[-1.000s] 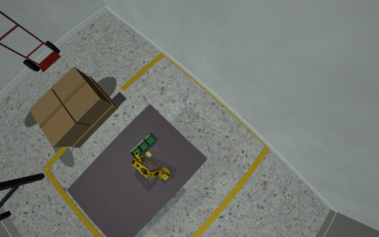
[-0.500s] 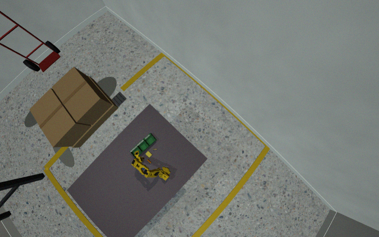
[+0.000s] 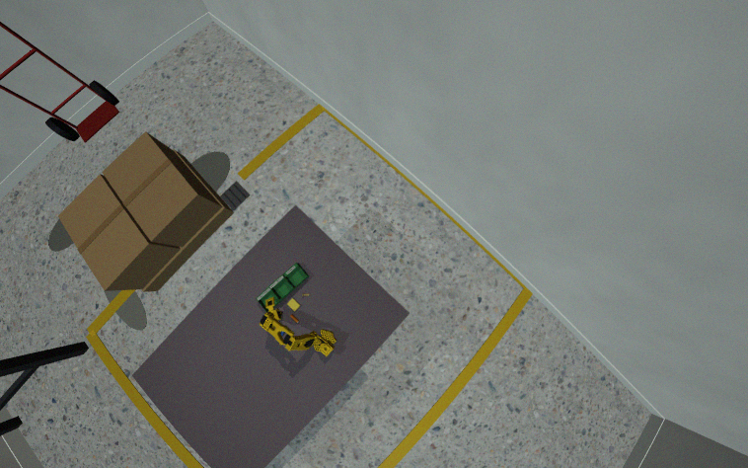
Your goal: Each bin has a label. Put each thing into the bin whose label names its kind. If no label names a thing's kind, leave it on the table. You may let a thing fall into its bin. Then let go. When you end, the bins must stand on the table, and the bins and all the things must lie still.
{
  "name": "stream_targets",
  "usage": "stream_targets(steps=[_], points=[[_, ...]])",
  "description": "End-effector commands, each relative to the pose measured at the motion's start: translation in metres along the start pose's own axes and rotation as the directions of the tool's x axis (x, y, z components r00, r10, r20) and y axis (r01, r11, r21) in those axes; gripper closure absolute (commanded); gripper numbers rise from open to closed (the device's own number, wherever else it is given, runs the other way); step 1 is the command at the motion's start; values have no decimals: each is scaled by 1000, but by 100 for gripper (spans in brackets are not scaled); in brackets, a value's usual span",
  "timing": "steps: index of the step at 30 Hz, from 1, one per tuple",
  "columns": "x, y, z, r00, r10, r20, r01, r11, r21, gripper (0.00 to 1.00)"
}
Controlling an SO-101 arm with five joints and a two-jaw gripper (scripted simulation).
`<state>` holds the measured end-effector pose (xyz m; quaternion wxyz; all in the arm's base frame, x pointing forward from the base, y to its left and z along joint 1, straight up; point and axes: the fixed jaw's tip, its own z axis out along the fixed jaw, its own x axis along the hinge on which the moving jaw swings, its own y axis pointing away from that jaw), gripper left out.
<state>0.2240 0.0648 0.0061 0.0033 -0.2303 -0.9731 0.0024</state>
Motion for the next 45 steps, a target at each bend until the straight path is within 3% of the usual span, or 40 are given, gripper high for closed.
stream_targets(steps=[1, 36, 45], points=[[-2, 4, -5, 1000, -2, 26, 2, 1000, -24, 97], [-2, 4, -6, 1000, -2, 26, 2, 1000, -24, 100], [-3, 4, -20, 1000, -2, 26, 2, 1000, -24, 100]])
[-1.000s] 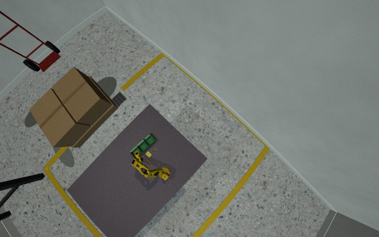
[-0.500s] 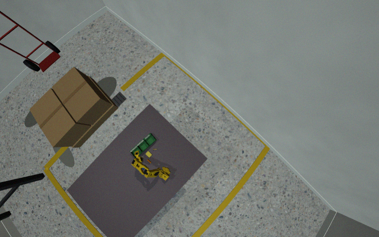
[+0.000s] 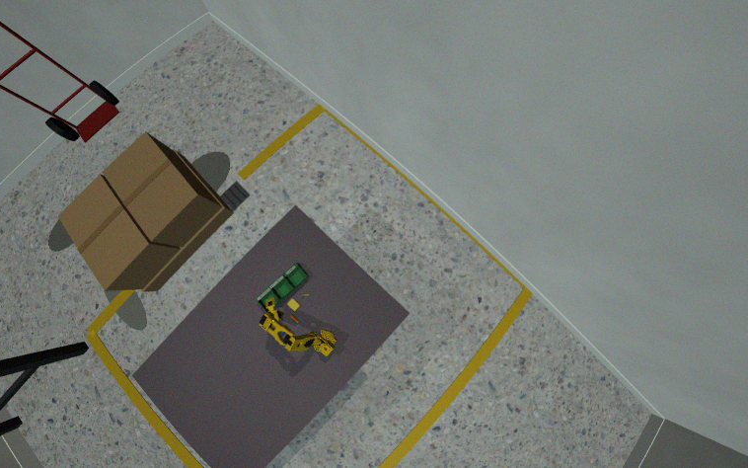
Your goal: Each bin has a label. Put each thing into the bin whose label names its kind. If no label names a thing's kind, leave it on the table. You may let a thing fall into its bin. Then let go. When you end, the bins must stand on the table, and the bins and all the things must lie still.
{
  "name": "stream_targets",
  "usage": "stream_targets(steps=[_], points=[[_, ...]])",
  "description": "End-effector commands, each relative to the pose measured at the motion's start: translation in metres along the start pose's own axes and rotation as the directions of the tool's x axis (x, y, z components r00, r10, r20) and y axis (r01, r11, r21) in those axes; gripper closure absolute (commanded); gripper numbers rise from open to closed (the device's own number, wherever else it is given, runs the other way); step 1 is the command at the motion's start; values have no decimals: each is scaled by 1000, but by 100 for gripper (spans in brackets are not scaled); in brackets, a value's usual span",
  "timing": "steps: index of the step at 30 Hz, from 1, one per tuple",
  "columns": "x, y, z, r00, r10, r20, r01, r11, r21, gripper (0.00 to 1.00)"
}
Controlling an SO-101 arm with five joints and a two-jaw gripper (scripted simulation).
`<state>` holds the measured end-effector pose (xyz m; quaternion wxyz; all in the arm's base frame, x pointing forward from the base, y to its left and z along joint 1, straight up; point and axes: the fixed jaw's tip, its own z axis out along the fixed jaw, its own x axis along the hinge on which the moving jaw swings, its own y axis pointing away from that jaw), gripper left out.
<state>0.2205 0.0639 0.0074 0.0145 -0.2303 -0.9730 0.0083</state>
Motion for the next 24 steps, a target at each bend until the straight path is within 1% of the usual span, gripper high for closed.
stream_targets(steps=[1, 3, 5, 10, 14, 17, 24], points=[[-5, 6, -21, 999, -1, 45, 3, 999, -41, 100], [-5, 5, -27, 999, -1, 45, 3, 999, -41, 100], [-5, 5, -27, 999, -1, 45, 3, 999, -41, 100], [-4, 3, -41, 999, -1, 45, 3, 999, -41, 100], [-3, 2, -48, 999, -1, 45, 3, 999, -41, 100], [-3, 1, -50, 999, -1, 45, 3, 999, -41, 100], [-3, 1, -50, 999, -1, 45, 3, 999, -41, 100]])
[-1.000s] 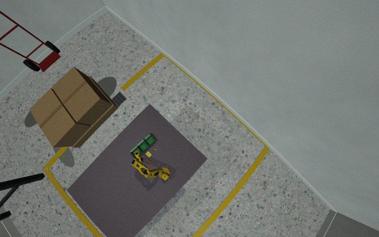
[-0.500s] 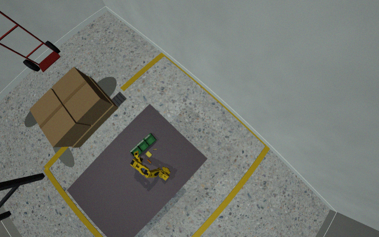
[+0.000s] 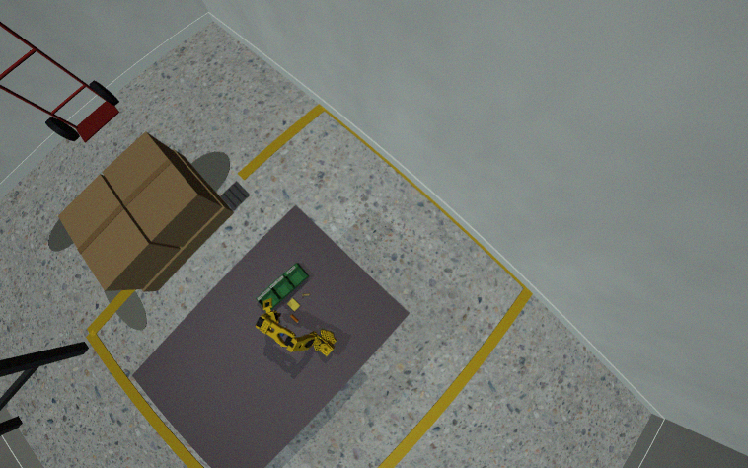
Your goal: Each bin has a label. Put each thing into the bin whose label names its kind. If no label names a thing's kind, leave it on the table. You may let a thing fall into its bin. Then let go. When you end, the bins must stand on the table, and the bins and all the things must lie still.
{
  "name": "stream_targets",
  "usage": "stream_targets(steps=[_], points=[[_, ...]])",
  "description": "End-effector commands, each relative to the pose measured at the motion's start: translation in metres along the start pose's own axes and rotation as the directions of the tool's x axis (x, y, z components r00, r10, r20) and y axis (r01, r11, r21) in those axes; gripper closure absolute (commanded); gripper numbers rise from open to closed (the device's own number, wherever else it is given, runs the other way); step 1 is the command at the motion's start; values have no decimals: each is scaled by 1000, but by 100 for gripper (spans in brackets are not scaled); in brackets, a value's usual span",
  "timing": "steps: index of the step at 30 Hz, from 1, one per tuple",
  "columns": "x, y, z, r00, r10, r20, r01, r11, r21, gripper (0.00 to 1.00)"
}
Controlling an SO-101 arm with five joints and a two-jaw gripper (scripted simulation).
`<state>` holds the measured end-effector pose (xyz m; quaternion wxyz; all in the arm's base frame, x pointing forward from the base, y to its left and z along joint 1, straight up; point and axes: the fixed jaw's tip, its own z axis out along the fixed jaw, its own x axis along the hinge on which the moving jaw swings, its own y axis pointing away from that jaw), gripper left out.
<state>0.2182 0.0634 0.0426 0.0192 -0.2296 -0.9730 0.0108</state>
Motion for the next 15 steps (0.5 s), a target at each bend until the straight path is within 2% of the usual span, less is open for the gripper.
stream_targets(steps=[1, 15], points=[[-6, 3, -15, 999, 0, 53, 3, 999, -48, 100], [-18, -3, -23, 997, -38, 74, 42, 997, -57, 100]])
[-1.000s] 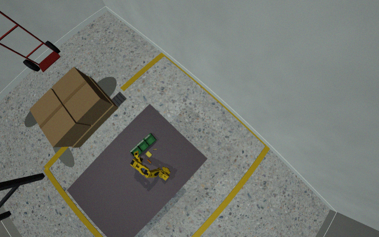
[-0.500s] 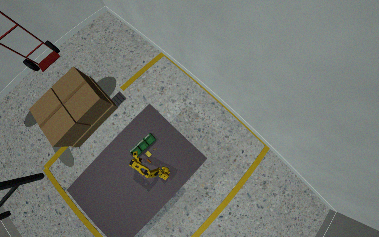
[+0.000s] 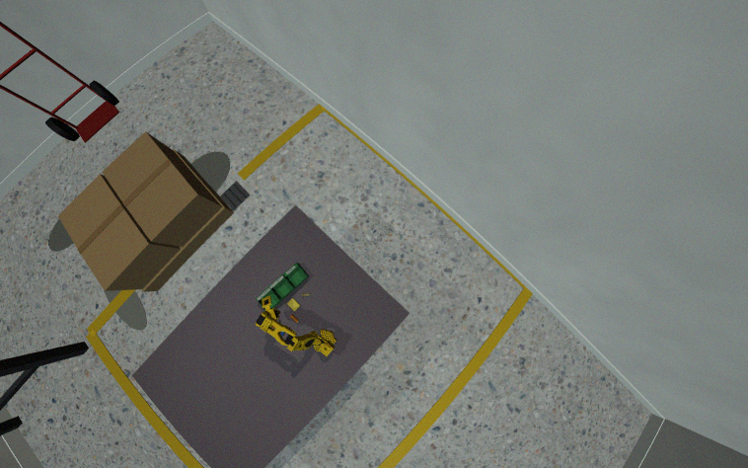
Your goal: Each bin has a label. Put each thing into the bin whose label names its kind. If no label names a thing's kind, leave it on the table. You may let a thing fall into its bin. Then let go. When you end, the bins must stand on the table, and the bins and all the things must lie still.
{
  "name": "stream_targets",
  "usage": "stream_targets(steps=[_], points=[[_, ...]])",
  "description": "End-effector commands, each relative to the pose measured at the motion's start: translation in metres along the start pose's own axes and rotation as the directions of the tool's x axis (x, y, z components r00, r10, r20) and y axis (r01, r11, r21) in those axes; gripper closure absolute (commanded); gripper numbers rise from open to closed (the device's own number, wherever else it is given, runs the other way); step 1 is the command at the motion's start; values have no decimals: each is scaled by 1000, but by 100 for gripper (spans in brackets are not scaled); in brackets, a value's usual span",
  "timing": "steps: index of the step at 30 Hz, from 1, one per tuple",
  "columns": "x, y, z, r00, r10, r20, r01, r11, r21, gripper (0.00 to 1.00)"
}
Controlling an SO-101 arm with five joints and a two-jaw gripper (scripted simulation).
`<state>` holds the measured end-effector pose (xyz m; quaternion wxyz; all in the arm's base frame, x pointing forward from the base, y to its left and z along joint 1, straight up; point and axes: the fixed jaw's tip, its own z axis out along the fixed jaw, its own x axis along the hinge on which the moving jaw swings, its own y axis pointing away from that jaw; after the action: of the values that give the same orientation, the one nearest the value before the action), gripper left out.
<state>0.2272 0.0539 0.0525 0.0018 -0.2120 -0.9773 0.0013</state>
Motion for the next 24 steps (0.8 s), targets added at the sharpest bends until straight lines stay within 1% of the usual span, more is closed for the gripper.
stream_targets(steps=[1, 9, 24], points=[[-8, 0, -13, 999, -8, 47, 9, 999, -33, 100], [-18, -6, -19, 997, -37, 64, 39, 998, -39, 100], [-21, -9, -21, 996, -48, 73, 51, 998, -42, 100]])
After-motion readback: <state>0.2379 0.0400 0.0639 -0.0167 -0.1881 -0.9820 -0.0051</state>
